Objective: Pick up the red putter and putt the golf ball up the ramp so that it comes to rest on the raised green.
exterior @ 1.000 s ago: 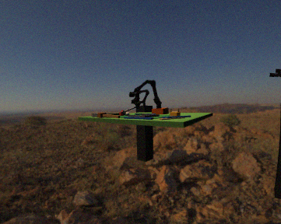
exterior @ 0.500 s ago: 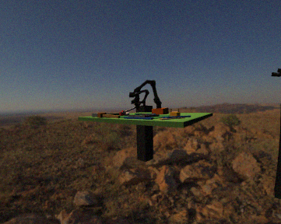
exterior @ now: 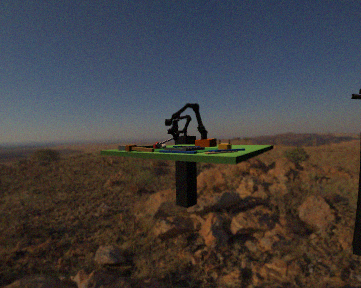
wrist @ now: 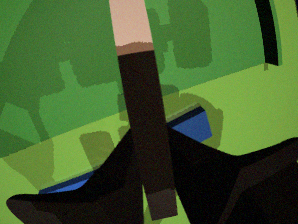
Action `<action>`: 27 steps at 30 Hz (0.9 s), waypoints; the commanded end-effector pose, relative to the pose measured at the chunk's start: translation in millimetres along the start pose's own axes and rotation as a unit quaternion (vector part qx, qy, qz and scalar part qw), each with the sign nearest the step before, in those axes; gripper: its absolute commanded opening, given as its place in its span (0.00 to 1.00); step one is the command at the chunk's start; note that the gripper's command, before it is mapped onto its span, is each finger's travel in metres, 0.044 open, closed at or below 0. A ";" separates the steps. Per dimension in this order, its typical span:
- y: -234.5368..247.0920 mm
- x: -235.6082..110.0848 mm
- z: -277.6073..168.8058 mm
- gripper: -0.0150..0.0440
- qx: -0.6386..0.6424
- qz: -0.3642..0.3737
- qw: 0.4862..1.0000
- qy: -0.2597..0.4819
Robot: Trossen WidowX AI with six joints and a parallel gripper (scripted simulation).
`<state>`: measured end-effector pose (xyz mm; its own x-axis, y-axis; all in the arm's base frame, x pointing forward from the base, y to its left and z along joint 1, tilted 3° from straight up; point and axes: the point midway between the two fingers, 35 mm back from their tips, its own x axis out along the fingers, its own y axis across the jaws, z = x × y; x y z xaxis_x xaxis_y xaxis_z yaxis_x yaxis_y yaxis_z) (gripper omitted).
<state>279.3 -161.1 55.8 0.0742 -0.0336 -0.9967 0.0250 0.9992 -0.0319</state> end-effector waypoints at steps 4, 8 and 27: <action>9.8 -0.1 2.1 0.25 0.000 0.000 1.000 0.000; 65.7 -0.7 8.0 0.25 0.001 0.002 1.000 -0.001; 127.2 -57.4 2.1 0.25 0.002 0.003 1.000 -0.003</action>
<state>276.7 -32.0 85.7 0.0450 -0.0217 -0.9987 0.0247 0.9995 -0.0206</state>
